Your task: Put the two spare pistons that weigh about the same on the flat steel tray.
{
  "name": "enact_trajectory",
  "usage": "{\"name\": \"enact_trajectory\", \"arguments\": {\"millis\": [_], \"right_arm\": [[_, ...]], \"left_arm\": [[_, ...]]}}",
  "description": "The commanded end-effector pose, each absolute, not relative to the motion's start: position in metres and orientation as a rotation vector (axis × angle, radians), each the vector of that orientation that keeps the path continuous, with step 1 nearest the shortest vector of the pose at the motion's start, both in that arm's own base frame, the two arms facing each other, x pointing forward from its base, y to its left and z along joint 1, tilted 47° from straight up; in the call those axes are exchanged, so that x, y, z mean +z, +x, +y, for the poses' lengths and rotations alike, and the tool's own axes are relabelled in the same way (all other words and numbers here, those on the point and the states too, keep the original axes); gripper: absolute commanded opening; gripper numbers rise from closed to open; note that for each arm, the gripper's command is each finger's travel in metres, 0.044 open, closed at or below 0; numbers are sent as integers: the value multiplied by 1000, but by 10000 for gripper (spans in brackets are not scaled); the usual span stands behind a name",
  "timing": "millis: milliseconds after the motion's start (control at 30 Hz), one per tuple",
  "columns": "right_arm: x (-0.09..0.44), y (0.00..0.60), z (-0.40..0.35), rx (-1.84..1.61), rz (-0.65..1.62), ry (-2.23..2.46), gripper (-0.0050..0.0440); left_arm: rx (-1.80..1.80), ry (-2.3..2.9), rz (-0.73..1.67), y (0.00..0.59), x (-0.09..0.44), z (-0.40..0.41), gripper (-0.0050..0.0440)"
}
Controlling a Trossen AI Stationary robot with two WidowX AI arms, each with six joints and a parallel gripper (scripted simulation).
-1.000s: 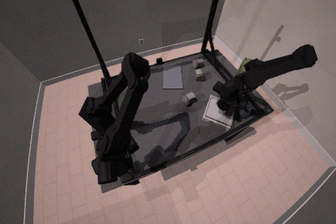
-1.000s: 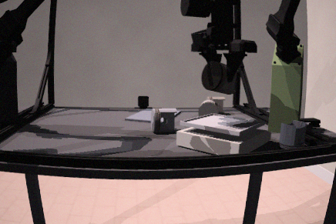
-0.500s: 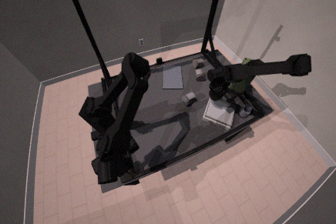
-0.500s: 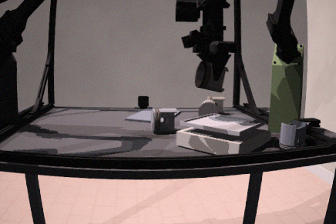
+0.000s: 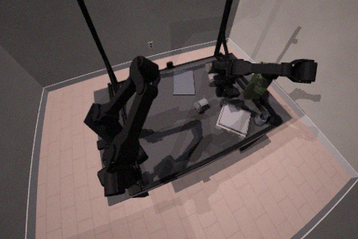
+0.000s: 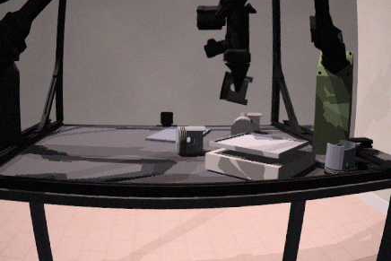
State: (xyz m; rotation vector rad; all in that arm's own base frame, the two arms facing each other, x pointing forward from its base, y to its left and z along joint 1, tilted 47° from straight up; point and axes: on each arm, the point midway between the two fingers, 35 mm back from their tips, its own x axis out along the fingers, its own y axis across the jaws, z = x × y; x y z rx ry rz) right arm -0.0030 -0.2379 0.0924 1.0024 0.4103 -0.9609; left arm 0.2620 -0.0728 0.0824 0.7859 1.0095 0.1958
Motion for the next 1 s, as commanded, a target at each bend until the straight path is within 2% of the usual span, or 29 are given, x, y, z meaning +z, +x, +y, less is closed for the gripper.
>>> {"name": "enact_trajectory", "arguments": {"millis": [0,367,967], "right_arm": [[93,-2,-238,-957,408,1002,440],[93,-2,-238,-957,408,1002,440],[93,-2,-238,-957,408,1002,440]], "left_arm": [[178,813,1000,265,79,-87,158],[178,813,1000,272,51,-134,158],[437,514,1051,272,50,-135,158]]}}
